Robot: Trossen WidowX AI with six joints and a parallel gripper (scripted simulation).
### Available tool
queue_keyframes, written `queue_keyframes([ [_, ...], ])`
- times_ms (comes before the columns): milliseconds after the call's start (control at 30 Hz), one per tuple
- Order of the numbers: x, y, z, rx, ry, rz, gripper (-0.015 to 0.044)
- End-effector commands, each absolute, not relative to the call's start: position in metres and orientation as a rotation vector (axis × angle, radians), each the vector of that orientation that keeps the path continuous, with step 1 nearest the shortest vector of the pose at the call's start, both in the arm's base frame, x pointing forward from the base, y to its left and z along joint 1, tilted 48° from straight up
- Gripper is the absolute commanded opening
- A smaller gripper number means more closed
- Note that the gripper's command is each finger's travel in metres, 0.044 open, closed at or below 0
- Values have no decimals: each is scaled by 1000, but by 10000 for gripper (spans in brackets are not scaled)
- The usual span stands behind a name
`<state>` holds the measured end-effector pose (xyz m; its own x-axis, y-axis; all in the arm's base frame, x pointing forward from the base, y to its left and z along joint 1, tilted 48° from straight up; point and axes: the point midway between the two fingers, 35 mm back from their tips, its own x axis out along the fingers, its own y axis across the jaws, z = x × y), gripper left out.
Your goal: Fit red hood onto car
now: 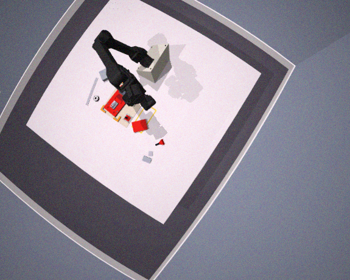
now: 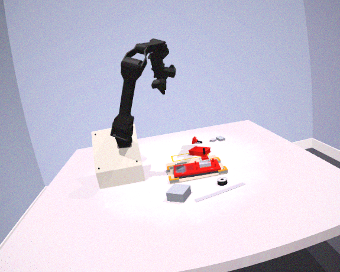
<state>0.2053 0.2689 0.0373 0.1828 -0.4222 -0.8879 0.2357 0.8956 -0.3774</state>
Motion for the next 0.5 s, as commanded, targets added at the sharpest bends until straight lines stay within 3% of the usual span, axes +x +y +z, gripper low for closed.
queue_keyframes([
  [0,208,268,36,-166,1305,-473,246],
  [233,288,214,-20,-96,1198,-690,430],
  [467,352,130,-87,-50,1086,-936,440],
])
